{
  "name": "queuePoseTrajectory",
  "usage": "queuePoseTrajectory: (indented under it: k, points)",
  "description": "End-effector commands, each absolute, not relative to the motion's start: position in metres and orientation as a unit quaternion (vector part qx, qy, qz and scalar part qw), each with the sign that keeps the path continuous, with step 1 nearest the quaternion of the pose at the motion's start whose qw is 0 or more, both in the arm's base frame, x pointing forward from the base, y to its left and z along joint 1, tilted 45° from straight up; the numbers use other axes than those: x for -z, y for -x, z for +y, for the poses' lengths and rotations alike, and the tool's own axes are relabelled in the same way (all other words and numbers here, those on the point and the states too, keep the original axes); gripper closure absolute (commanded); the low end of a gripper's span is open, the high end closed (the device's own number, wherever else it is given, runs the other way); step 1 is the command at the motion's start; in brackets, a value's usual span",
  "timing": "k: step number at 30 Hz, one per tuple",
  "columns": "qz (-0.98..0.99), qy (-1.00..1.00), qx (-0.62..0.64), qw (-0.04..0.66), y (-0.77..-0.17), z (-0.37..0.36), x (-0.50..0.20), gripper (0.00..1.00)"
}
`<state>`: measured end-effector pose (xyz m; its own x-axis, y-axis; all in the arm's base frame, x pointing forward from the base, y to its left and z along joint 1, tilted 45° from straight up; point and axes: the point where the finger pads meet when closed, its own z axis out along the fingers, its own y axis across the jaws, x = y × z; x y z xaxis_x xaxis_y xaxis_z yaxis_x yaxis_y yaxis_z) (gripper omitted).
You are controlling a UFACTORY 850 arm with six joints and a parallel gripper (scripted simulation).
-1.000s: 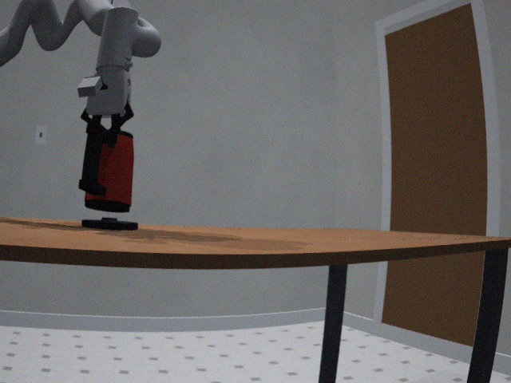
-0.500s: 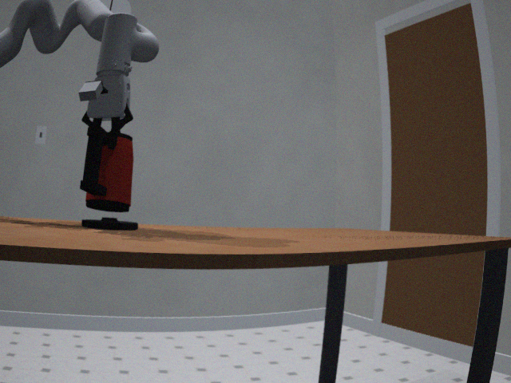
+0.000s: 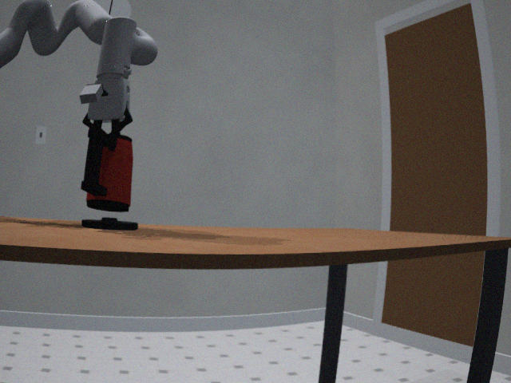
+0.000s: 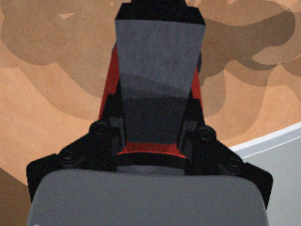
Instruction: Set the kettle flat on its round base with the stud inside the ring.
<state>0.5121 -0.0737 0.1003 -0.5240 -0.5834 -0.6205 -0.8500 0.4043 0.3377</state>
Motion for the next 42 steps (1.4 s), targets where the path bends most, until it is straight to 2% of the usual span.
queuePoseTrajectory:
  k: [1,42]
  points:
    - [0.812,0.441,-0.32,0.208,-0.5138,-0.0706,-0.1048,1.0]
    - [0.812,0.441,-0.32,0.208,-0.5153,-0.0649,-0.1106,1.0]
